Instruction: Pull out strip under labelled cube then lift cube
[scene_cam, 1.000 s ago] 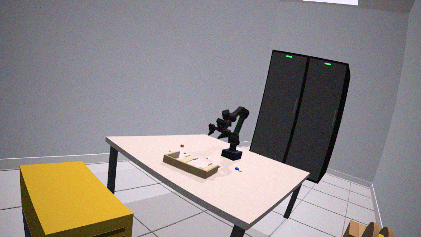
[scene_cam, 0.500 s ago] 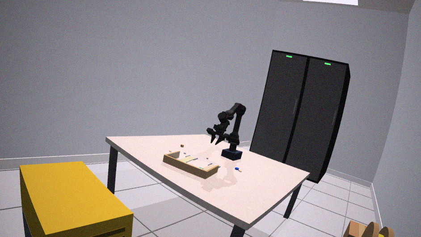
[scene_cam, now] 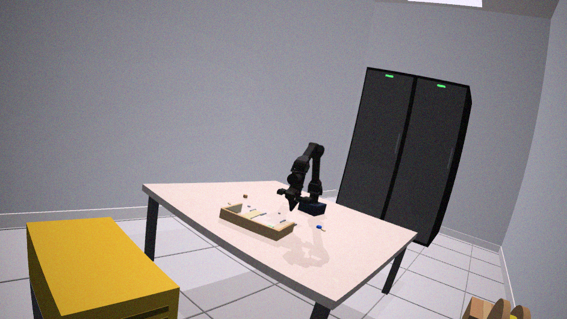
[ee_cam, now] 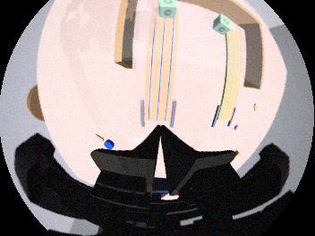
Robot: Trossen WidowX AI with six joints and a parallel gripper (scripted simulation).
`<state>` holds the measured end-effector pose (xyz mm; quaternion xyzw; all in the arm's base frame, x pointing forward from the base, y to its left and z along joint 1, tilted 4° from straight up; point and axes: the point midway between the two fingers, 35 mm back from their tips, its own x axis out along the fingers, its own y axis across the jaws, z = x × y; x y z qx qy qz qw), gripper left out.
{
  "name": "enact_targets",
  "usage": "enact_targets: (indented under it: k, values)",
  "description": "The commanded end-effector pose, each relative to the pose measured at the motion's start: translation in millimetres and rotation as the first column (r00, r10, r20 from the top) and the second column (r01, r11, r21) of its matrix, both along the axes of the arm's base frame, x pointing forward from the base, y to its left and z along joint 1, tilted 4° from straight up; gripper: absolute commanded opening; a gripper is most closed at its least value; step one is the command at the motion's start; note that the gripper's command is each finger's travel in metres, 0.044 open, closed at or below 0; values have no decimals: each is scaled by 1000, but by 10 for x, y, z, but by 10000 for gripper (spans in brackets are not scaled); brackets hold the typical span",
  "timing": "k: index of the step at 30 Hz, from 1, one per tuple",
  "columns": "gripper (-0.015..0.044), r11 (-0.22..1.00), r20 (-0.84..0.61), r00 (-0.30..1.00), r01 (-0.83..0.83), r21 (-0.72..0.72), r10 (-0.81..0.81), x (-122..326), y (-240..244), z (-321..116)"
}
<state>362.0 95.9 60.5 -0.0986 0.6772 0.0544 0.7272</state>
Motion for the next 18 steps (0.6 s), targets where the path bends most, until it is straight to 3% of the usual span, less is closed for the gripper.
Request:
enact_targets:
  k: [1,18]
  values:
    - [0,1000,-19,1000,4,-2,-4,38,34,1]
    - [0,1000,-19,1000,4,-2,-4,69,23,-265]
